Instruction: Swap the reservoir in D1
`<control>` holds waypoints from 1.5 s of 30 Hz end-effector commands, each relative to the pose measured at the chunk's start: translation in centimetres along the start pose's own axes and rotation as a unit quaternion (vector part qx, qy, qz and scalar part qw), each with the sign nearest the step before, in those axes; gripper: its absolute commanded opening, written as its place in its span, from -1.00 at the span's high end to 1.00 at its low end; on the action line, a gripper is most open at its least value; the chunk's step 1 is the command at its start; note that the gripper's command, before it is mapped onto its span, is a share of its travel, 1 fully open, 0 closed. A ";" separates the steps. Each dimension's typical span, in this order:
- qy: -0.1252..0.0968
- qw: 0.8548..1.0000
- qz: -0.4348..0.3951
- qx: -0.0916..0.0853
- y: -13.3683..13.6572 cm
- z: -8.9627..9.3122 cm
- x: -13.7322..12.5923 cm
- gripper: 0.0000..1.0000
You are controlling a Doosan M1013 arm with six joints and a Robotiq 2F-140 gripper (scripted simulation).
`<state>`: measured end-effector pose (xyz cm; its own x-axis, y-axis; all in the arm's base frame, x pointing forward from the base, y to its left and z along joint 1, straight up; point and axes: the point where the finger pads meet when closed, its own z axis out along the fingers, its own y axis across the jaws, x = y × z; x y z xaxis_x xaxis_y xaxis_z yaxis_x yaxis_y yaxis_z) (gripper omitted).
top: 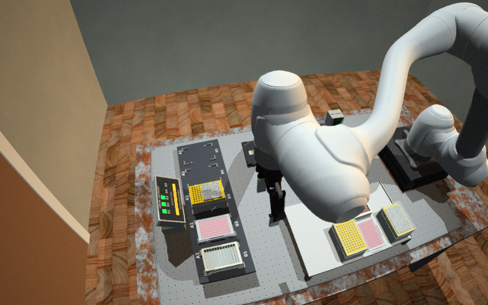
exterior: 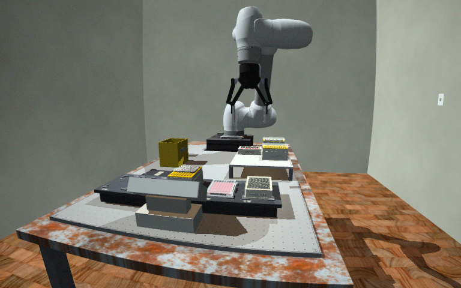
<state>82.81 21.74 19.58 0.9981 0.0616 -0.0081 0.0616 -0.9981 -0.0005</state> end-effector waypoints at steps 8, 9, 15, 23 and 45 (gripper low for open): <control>0.000 1.000 0.000 0.000 -4.1 0.0 0.1 -0.54; 0.000 1.000 0.000 0.000 -4.6 0.0 0.1 -0.54; 0.000 1.000 0.000 0.000 -4.9 0.0 1.1 -0.54; 0.000 1.000 0.000 0.000 -4.8 0.0 4.1 -0.54; 0.000 1.000 0.000 0.000 -4.5 0.0 14.1 -0.54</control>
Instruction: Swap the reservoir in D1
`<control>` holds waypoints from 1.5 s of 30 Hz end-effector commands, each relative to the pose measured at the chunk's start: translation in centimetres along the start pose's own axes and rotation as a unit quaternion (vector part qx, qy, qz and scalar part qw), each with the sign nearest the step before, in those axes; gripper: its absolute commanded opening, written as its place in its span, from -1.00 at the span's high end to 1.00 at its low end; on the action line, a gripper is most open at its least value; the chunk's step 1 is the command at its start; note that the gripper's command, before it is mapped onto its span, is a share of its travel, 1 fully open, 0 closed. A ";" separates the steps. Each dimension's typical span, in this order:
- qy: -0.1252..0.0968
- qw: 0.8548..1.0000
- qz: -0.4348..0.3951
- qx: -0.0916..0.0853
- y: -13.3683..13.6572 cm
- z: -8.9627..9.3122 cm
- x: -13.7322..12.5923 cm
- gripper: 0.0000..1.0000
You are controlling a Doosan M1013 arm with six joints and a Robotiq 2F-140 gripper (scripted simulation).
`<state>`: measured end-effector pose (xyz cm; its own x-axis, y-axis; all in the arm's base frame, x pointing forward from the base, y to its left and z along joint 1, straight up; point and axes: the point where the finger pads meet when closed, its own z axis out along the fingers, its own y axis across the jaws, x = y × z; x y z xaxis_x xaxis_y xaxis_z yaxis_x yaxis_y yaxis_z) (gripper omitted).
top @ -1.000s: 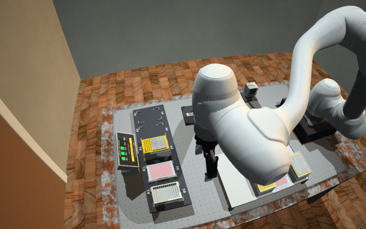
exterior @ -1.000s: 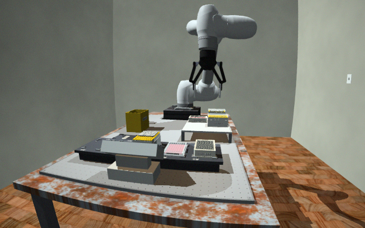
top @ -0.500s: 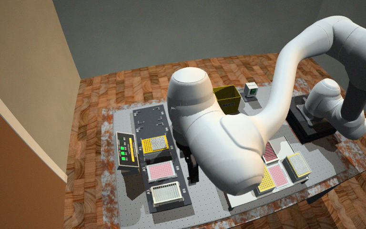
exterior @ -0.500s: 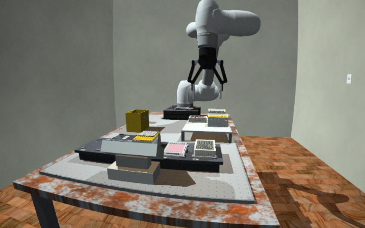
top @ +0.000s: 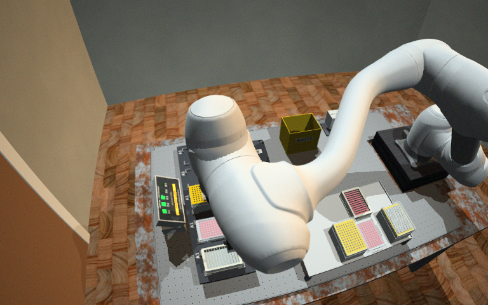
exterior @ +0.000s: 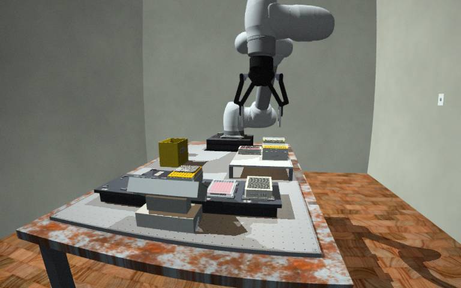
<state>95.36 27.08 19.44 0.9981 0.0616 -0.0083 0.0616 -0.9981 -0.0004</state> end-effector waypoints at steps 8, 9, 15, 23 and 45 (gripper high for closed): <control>0.000 1.000 0.000 0.000 0.1 -0.1 3.1 -0.54; 0.000 1.000 0.000 0.000 0.1 -0.1 3.1 -0.54; 0.000 1.000 0.000 0.000 0.1 -0.1 3.1 -0.54; 0.000 1.000 0.000 0.000 0.1 1.1 3.1 -0.54; 0.000 1.000 0.000 0.000 0.1 4.1 3.1 -0.54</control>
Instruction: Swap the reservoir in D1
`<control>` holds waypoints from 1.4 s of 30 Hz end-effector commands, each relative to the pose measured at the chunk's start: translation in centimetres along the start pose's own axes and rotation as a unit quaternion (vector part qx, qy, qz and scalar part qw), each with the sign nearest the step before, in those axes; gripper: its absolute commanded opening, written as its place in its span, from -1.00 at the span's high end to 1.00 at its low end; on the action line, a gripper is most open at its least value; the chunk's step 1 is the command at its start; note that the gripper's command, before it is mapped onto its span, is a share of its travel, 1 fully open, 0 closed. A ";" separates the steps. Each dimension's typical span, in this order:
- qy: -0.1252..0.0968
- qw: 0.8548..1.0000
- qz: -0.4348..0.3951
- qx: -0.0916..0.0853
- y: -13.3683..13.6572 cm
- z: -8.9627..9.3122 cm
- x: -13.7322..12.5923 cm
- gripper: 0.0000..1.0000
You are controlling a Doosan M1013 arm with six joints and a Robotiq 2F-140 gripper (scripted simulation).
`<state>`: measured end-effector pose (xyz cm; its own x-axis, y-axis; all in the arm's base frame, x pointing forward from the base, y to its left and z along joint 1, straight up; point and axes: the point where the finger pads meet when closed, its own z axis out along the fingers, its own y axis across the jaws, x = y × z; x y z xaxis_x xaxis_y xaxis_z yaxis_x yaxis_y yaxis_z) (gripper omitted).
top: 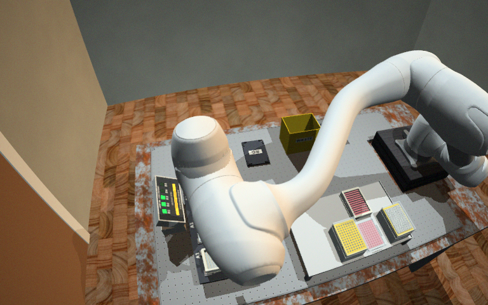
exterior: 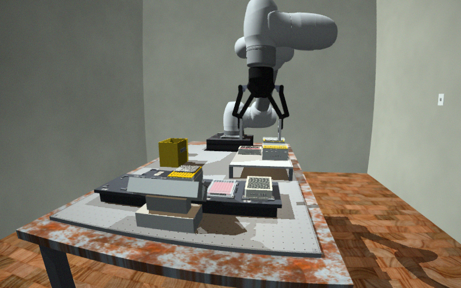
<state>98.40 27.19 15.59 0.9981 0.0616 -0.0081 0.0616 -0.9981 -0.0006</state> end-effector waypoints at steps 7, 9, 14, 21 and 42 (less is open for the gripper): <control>0.000 1.000 0.000 0.000 0.0 1.4 0.0 -0.54; 0.000 1.000 0.000 0.000 0.0 1.8 0.0 -0.54; 0.000 1.000 0.000 0.000 0.0 2.3 0.0 -0.54; 0.000 1.000 0.000 0.000 0.0 3.4 0.0 -0.54; 0.000 1.000 0.000 0.000 0.0 6.6 0.0 -0.54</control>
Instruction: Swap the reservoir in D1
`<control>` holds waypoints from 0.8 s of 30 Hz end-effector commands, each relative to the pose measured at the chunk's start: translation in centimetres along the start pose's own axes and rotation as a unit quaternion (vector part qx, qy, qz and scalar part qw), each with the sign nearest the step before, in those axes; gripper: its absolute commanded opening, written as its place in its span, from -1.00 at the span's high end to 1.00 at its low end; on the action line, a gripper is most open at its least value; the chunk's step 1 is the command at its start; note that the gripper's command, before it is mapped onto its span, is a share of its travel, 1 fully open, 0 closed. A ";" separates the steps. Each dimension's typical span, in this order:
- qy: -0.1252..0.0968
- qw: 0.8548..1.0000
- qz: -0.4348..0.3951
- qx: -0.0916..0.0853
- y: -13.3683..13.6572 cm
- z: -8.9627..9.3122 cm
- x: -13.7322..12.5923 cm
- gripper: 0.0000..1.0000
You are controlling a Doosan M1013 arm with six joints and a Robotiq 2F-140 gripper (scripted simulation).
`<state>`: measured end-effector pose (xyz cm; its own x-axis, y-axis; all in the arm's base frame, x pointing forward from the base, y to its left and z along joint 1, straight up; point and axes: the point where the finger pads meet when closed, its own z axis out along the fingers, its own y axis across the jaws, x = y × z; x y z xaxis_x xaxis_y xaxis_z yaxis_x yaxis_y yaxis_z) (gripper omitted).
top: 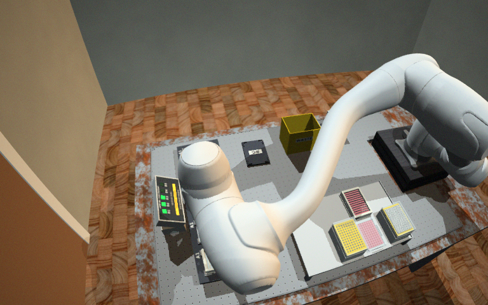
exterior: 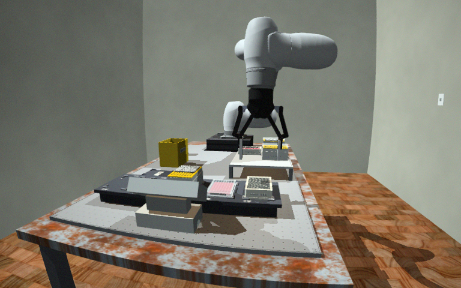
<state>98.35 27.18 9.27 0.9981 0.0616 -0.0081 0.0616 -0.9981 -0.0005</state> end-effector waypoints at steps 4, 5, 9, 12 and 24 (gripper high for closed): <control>0.000 1.000 0.000 0.000 0.0 1.0 0.0 -0.54; 0.000 1.000 0.000 0.000 0.0 1.0 0.0 -0.54; 0.000 1.000 0.000 0.000 0.0 1.5 0.0 -0.54; 0.000 1.000 0.000 0.000 0.0 2.0 0.0 -0.54; 0.000 1.000 0.000 0.000 0.0 3.6 0.0 -0.54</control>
<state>98.31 27.17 5.78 0.9981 0.0617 -0.0085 0.0617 -0.9981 -0.0002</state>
